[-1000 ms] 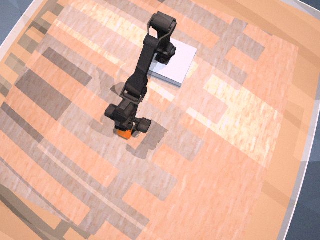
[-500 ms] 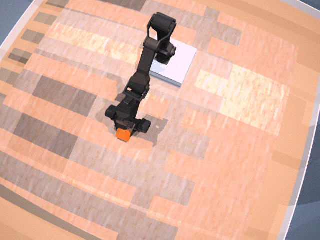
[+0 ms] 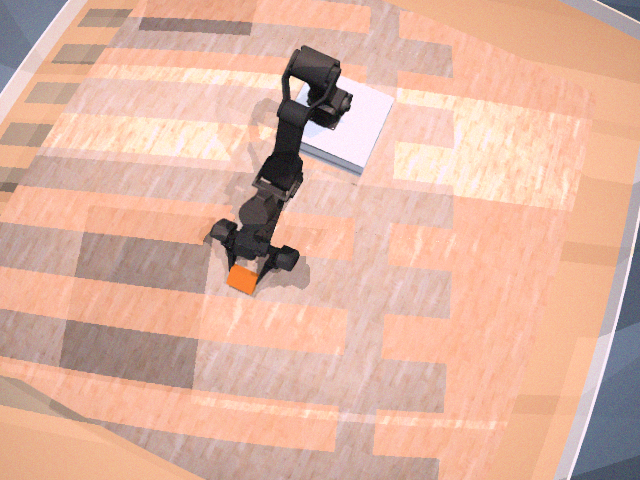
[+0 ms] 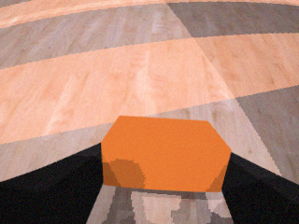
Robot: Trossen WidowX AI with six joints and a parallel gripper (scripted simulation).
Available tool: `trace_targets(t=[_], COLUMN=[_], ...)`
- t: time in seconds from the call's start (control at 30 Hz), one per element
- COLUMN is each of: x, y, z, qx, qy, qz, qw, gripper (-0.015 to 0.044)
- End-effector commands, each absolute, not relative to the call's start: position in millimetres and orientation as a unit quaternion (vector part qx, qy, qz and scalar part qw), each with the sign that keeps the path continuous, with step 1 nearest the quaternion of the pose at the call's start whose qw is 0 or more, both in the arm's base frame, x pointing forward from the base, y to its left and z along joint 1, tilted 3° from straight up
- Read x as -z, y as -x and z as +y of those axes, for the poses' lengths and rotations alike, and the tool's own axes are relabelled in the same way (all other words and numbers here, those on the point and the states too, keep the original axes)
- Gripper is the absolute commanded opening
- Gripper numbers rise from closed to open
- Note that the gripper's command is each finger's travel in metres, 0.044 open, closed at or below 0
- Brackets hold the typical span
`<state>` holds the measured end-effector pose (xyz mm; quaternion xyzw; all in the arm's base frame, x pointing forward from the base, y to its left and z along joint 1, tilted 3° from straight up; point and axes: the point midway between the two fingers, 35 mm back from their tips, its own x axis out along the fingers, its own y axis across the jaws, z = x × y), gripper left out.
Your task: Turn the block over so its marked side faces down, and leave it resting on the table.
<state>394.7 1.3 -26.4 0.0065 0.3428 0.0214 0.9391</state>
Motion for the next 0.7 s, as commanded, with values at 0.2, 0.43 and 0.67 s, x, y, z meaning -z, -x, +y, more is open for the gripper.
trace_targets(t=[0.2, 0.43, 0.67], x=[40, 39, 34], y=[-384, -376, -366], z=[3, 3, 3], qx=[-0.023, -0.023, -0.023], qy=[-0.011, -0.012, -0.013], qz=[0.291, 0.245, 0.204], qw=[0.956, 0.969, 0.979], gripper=[0.0000, 0.0000, 0.0000])
